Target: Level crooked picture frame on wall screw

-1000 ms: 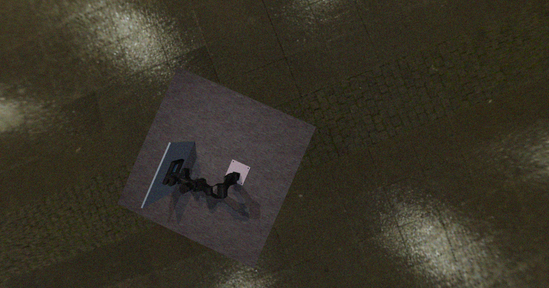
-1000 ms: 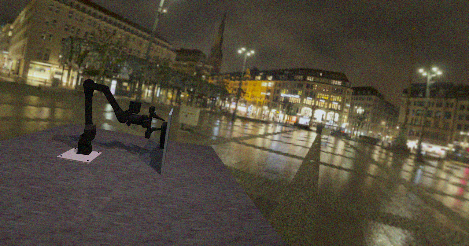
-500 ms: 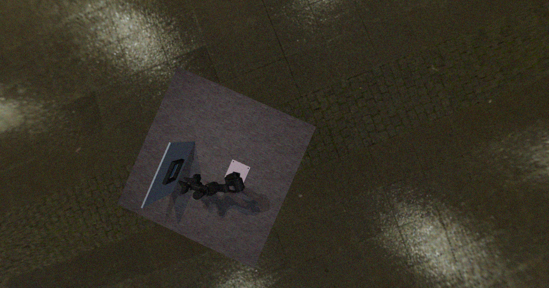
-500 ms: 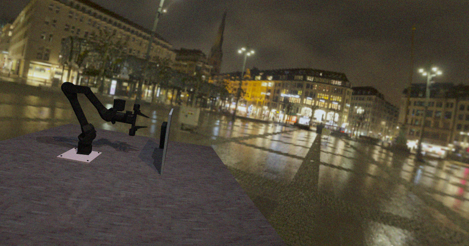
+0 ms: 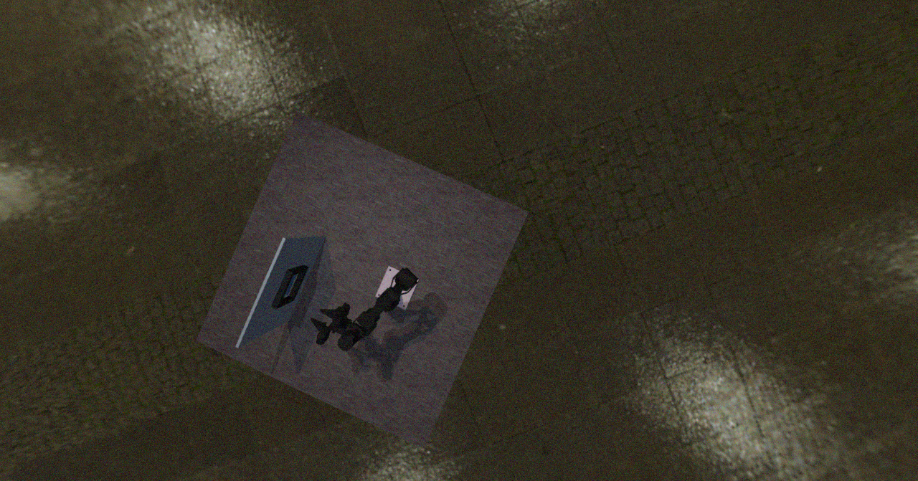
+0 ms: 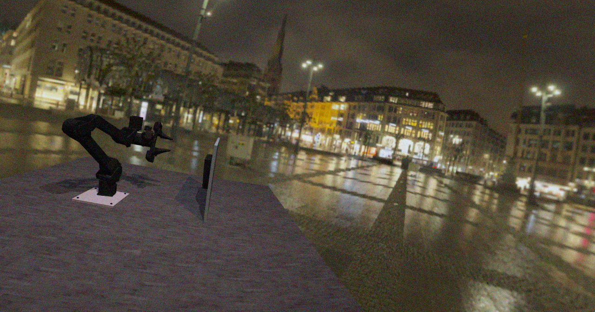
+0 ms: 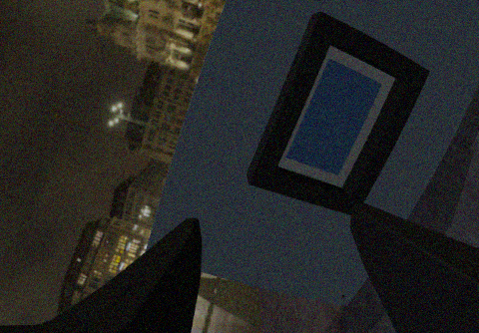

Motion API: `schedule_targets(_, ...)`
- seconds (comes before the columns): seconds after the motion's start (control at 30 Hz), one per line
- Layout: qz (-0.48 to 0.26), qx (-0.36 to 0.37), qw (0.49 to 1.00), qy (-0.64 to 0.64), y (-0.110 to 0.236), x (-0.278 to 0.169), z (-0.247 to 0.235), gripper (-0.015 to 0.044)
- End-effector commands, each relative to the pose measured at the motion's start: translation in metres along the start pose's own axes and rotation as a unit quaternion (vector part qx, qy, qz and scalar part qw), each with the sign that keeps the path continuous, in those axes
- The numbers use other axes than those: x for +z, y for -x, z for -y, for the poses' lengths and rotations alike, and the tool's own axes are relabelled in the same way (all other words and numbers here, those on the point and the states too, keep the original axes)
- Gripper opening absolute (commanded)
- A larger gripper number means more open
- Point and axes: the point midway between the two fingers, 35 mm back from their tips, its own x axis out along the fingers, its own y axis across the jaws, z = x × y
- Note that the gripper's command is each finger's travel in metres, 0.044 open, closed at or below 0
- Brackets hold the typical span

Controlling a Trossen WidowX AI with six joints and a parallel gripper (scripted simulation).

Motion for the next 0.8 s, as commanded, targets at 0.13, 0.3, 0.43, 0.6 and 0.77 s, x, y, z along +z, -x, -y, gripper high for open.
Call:
schedule_targets(0.13, 0.005, -0.003, 1.000, 0.013, 0.0042, 0.0030, -0.0002, 0.0260)
schedule_targets(0.3, 0.005, -0.003, 1.000, 0.013, 0.0042, 0.0030, -0.0002, 0.0260)
schedule_targets(0.43, 0.005, -0.003, 1.000, 0.013, 0.0042, 0.0030, -0.0002, 0.0260)
schedule_targets(0.6, 0.005, -0.003, 1.000, 0.013, 0.0042, 0.0030, -0.0002, 0.0260)
schedule_targets(0.77, 0.005, -0.003, 1.000, 0.013, 0.0042, 0.0030, -0.0002, 0.0260)
